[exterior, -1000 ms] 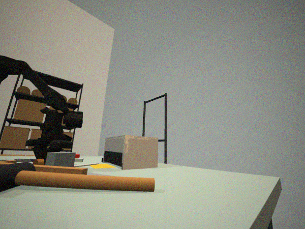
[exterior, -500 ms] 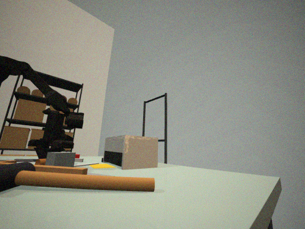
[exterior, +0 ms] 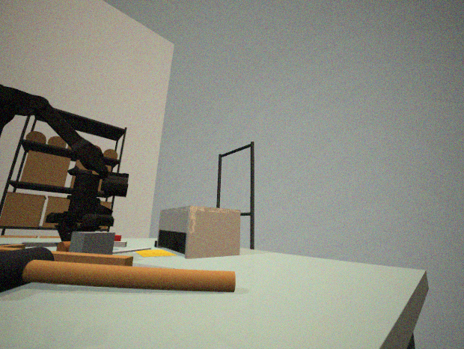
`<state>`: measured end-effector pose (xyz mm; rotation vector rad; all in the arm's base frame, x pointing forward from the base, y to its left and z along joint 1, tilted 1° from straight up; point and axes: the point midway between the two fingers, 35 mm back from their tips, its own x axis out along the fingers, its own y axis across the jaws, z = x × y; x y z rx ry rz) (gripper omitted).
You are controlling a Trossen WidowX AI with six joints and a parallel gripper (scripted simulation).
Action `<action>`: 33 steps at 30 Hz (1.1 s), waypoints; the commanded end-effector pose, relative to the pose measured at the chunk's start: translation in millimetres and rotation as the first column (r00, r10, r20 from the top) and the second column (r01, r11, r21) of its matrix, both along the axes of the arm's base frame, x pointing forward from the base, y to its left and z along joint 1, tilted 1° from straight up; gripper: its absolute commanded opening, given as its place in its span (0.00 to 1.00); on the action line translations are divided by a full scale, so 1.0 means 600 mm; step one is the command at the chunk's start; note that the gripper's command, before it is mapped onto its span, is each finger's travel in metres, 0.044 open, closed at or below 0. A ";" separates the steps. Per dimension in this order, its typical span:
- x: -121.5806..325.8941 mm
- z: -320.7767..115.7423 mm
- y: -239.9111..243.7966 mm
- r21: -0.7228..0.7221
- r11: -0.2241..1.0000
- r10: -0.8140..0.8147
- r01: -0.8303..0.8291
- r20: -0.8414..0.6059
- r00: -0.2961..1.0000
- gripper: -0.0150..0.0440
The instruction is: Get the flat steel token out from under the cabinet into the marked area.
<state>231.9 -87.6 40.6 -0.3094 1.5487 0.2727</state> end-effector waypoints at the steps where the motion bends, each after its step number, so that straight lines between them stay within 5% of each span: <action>1: 0.007 0.002 0.006 -0.001 1.000 -0.001 0.001 0.006 1.000 0.25; 33: 0.032 0.002 0.054 0.001 1.000 0.001 -0.001 0.007 1.000 0.25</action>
